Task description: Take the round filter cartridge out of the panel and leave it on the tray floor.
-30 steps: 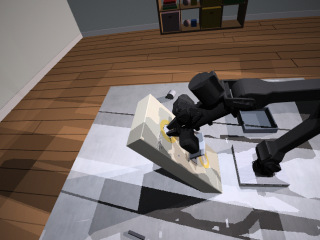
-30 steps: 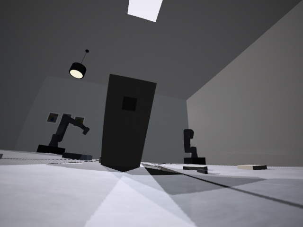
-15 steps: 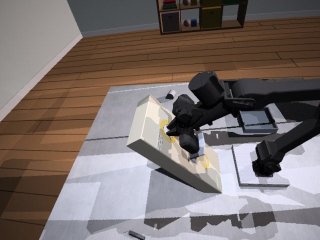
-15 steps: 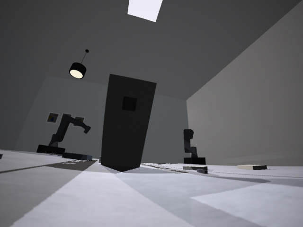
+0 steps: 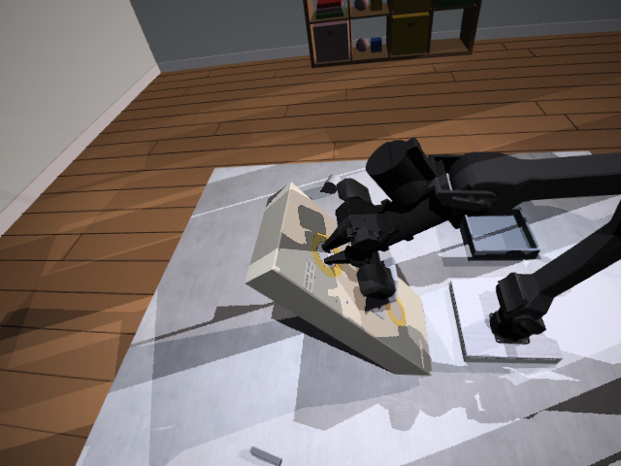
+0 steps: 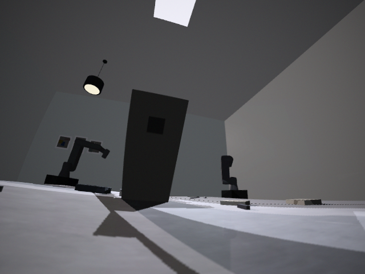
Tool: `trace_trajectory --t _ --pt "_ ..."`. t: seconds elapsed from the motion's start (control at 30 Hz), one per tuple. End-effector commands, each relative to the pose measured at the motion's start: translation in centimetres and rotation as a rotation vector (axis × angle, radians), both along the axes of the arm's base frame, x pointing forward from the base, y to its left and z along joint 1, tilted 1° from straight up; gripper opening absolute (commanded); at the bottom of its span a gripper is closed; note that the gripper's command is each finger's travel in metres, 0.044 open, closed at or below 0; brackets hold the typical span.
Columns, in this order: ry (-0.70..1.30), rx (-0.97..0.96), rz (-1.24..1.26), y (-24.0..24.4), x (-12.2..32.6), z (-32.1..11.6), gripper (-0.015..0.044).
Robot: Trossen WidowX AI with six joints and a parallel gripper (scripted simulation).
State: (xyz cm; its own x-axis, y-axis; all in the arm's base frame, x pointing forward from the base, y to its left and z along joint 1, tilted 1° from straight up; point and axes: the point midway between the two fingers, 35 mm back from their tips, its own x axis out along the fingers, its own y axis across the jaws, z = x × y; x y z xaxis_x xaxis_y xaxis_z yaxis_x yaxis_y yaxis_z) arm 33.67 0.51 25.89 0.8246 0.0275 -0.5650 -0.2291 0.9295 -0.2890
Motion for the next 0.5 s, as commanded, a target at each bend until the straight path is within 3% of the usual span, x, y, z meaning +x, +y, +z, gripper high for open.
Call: trace_trajectory --t 0.0,0.47 --pt "0.003 -0.14 0.091 -0.08 0.54 -0.59 0.0" --pt "-0.01 -0.542 0.369 -0.07 0.68 -0.7 0.0"
